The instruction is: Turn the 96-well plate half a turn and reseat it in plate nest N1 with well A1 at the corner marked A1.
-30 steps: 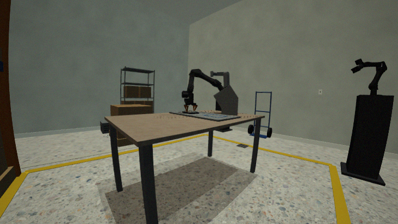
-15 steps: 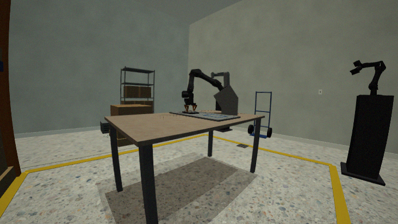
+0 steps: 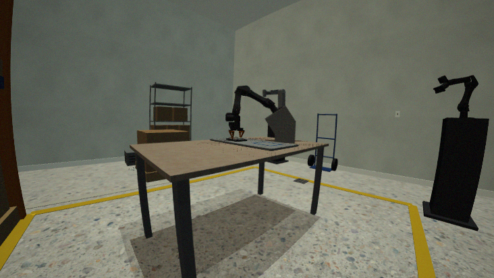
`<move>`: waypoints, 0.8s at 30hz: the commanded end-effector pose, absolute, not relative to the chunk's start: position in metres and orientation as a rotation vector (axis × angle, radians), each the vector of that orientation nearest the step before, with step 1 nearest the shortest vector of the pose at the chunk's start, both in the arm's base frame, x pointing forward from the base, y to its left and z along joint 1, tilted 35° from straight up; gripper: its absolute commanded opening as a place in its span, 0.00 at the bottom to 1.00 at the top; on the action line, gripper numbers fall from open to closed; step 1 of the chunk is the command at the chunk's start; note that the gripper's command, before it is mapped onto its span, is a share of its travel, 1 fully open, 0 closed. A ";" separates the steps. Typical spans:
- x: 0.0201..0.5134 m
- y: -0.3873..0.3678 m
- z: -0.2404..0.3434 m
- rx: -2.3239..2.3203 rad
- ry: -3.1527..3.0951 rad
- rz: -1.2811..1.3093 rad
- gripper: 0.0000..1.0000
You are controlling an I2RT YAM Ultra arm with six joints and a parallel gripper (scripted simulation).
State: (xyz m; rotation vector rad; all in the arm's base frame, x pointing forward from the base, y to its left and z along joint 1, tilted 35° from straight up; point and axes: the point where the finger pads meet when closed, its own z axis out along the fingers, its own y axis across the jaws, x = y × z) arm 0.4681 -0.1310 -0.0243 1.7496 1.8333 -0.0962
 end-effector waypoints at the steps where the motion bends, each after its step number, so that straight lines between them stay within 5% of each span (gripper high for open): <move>1: 0.470 -0.130 -0.020 1.740 1.828 -0.091 0.00; 24: 0.461 -0.118 0.002 1.741 1.828 -0.091 0.00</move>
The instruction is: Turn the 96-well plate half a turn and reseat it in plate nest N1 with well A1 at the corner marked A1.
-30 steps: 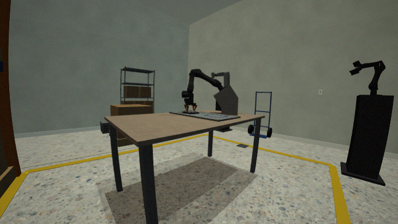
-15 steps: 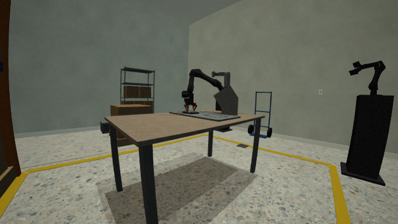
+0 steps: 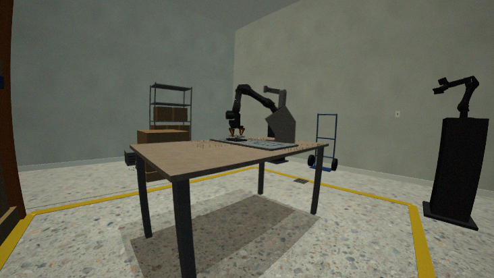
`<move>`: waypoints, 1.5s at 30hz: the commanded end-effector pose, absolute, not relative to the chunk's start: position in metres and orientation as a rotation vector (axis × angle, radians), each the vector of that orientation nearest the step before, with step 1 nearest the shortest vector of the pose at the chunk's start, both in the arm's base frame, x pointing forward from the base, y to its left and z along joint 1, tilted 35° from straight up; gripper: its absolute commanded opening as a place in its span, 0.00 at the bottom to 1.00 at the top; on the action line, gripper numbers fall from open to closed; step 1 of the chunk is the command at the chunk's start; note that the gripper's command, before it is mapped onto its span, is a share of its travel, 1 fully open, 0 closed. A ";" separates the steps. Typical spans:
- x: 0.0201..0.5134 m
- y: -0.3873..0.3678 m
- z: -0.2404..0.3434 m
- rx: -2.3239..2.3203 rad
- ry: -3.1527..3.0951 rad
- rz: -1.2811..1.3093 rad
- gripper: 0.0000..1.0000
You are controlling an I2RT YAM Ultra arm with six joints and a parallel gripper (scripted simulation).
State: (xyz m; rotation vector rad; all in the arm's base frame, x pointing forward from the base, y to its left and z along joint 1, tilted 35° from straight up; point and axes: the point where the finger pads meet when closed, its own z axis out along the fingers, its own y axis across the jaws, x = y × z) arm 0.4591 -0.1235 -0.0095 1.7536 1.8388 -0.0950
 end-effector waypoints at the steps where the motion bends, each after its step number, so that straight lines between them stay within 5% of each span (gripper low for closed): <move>1: 0.460 -0.117 0.003 1.741 1.828 -0.091 0.00; 45: 0.441 -0.094 0.046 1.741 1.828 -0.090 0.00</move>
